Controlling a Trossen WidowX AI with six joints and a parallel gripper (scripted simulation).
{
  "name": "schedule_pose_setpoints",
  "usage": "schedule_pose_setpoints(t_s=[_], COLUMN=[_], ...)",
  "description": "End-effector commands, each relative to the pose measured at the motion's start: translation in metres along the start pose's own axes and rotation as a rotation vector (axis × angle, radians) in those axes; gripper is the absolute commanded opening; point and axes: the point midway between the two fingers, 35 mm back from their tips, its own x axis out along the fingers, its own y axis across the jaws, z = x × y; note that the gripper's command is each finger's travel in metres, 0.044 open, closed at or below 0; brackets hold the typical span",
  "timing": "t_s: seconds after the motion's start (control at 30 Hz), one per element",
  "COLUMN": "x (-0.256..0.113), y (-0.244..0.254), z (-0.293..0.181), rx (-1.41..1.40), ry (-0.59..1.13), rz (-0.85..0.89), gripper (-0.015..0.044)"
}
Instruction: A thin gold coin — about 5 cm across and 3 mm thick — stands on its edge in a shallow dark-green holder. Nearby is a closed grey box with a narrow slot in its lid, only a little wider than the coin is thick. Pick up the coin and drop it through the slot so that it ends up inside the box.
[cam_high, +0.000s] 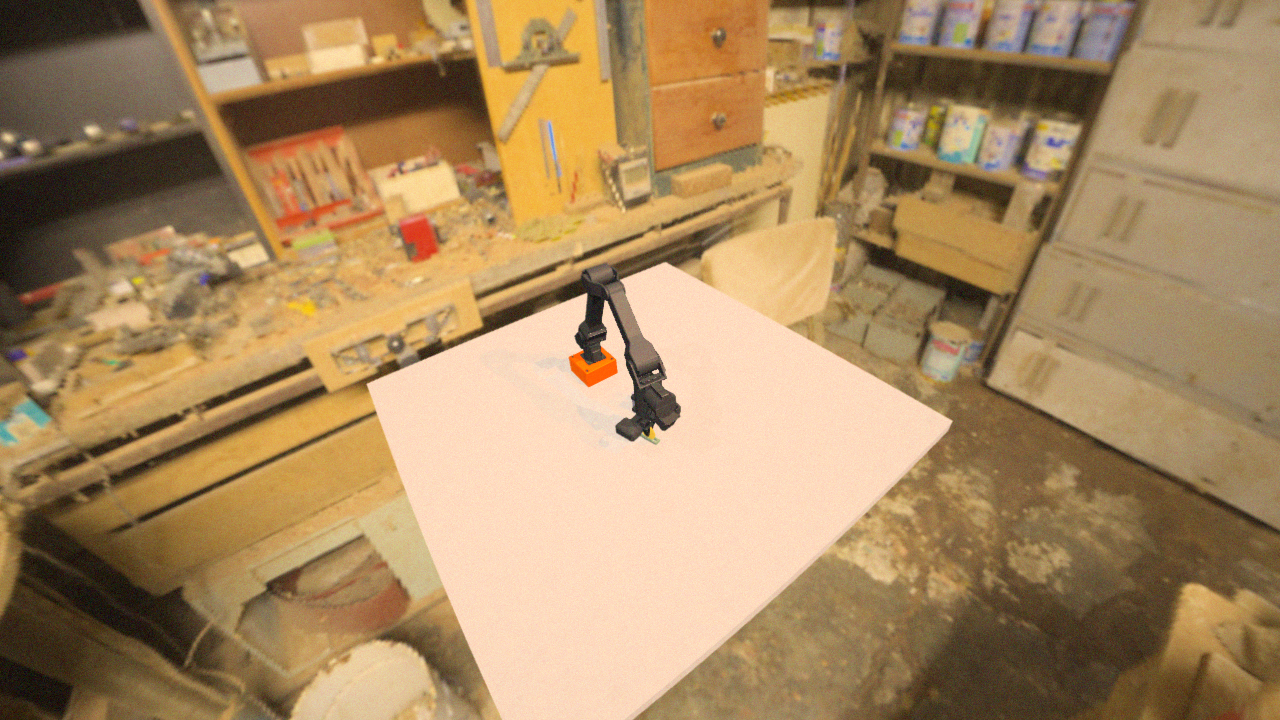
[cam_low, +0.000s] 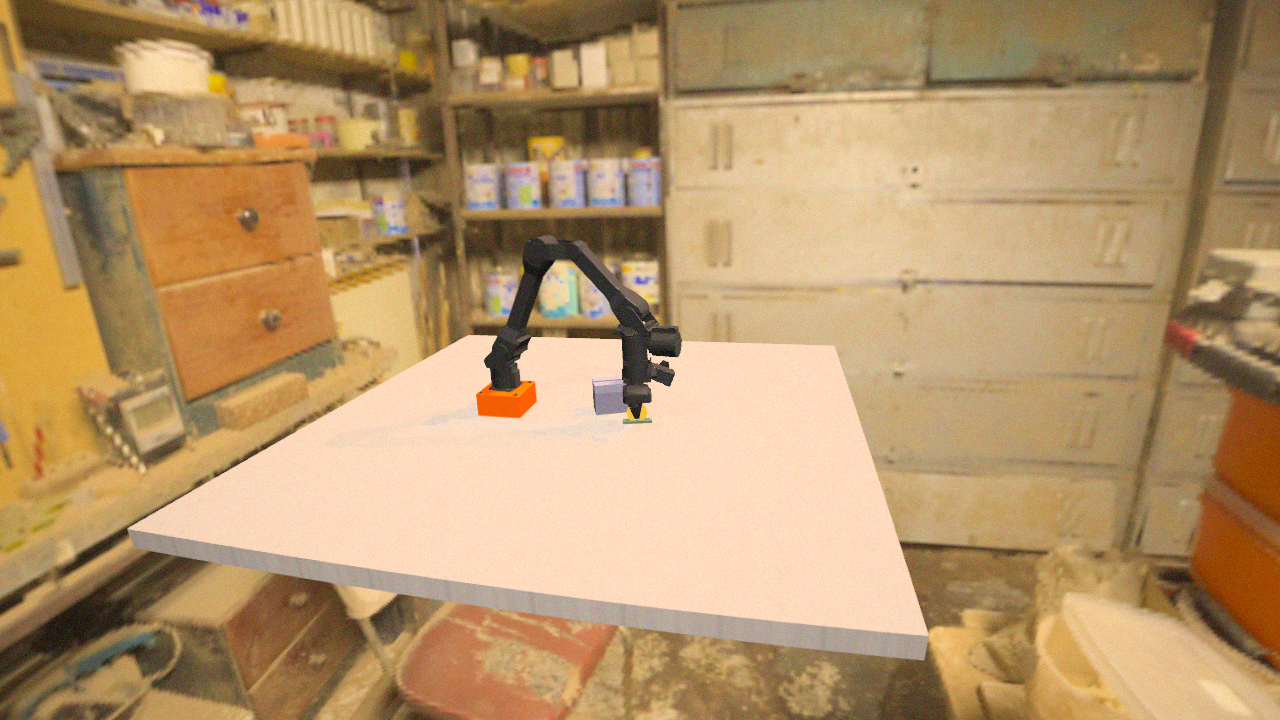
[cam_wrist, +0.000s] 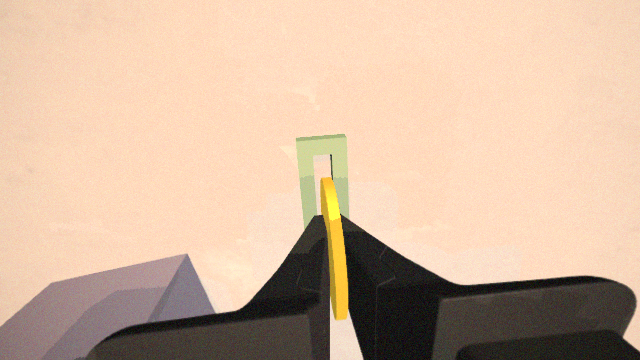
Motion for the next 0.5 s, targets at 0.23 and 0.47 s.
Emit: schedule_pose_setpoints(t_s=[0.23,0.47], x=[-0.013,-0.030], y=[-0.001,-0.001], z=[0.002,0.004], rx=[-0.004,-0.004], ry=[-0.003,-0.003], rz=[0.002,0.002], gripper=[0.0000,0.0000])
